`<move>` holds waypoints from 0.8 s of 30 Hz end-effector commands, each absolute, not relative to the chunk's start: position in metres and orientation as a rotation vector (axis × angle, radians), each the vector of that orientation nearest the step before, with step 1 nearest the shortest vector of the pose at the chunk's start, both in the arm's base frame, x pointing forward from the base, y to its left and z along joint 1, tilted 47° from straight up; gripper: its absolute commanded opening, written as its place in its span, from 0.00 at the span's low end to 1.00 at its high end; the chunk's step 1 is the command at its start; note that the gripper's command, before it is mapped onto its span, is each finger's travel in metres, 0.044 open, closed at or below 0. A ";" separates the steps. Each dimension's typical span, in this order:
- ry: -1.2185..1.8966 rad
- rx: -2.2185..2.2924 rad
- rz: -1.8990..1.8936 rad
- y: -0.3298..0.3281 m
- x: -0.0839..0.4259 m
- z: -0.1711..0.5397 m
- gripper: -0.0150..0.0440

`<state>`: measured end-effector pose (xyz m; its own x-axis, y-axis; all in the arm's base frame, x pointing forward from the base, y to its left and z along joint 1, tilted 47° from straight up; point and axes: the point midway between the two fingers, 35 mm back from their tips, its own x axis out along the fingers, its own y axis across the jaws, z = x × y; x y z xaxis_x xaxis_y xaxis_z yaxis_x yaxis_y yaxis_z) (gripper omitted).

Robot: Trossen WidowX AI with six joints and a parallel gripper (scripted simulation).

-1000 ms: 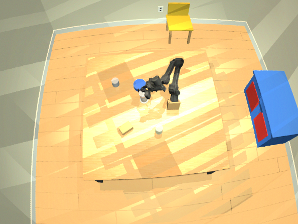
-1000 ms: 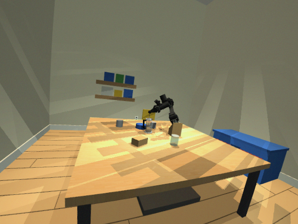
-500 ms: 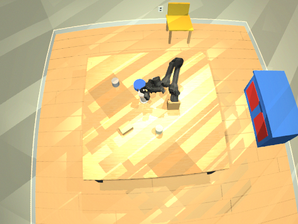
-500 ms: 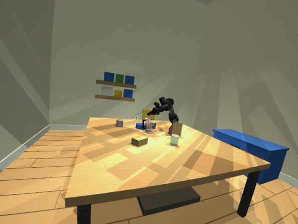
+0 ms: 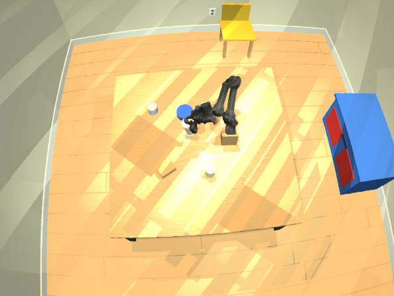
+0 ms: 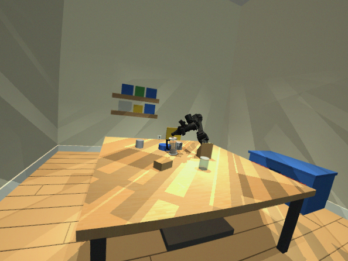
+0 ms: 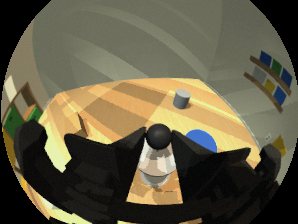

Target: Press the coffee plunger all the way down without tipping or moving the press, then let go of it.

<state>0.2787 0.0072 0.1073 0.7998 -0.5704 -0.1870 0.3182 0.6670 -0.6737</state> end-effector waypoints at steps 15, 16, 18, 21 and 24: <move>0.429 -0.698 -0.530 0.004 0.280 0.102 0.46; 0.429 -0.698 -0.530 0.004 0.280 0.102 0.46; 0.429 -0.698 -0.530 0.004 0.280 0.102 0.46; 0.429 -0.698 -0.530 0.004 0.281 0.102 0.46; 0.429 -0.698 -0.530 0.004 0.281 0.101 0.46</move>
<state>0.2811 0.0062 0.1035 0.7919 -0.5801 -0.1907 0.3144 0.6551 -0.6870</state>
